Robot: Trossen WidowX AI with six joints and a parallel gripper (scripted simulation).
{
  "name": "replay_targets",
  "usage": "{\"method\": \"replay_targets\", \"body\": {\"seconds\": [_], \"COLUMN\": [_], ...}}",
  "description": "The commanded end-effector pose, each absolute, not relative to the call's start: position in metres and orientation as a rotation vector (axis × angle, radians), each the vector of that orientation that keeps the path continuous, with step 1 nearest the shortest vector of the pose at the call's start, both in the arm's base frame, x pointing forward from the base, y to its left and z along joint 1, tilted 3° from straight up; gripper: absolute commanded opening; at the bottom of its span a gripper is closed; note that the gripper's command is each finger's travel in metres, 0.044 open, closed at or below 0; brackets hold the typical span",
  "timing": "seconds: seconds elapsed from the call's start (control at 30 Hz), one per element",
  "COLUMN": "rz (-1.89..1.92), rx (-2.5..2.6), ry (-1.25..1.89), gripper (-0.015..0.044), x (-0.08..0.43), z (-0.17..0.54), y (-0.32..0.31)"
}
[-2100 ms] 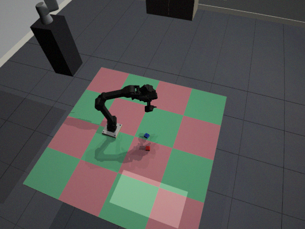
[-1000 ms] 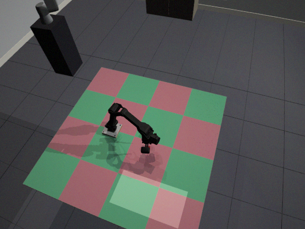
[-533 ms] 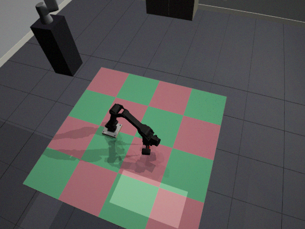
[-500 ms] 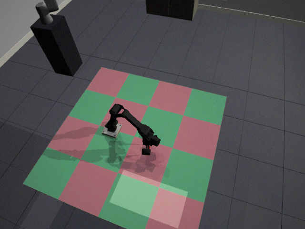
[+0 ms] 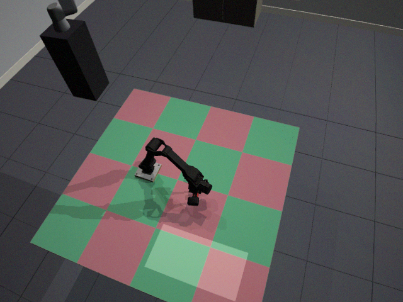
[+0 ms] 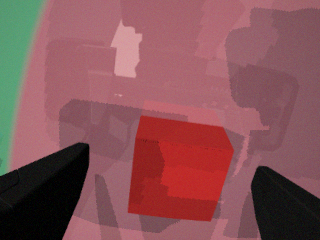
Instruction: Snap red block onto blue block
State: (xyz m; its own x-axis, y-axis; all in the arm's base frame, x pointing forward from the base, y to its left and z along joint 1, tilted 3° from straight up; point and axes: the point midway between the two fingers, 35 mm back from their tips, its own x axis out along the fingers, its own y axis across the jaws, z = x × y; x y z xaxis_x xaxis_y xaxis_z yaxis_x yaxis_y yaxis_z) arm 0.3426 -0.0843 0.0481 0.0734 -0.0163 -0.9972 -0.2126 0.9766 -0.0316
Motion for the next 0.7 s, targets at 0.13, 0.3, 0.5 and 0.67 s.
{"method": "replay_targets", "body": {"seconds": [0.13, 0.3, 0.5, 0.67], "rz": [0.147, 0.147, 0.147, 0.147], "rx": [-0.192, -0.192, -0.192, -0.192], "ry": [1.492, 1.492, 1.492, 1.492], "gripper": [0.0125, 0.0092, 0.0000, 0.0000], "x": [0.343, 0.343, 0.343, 0.345], "z": [0.048, 0.048, 0.050, 0.072], "y": [-0.085, -0.085, -0.085, -0.084]}}
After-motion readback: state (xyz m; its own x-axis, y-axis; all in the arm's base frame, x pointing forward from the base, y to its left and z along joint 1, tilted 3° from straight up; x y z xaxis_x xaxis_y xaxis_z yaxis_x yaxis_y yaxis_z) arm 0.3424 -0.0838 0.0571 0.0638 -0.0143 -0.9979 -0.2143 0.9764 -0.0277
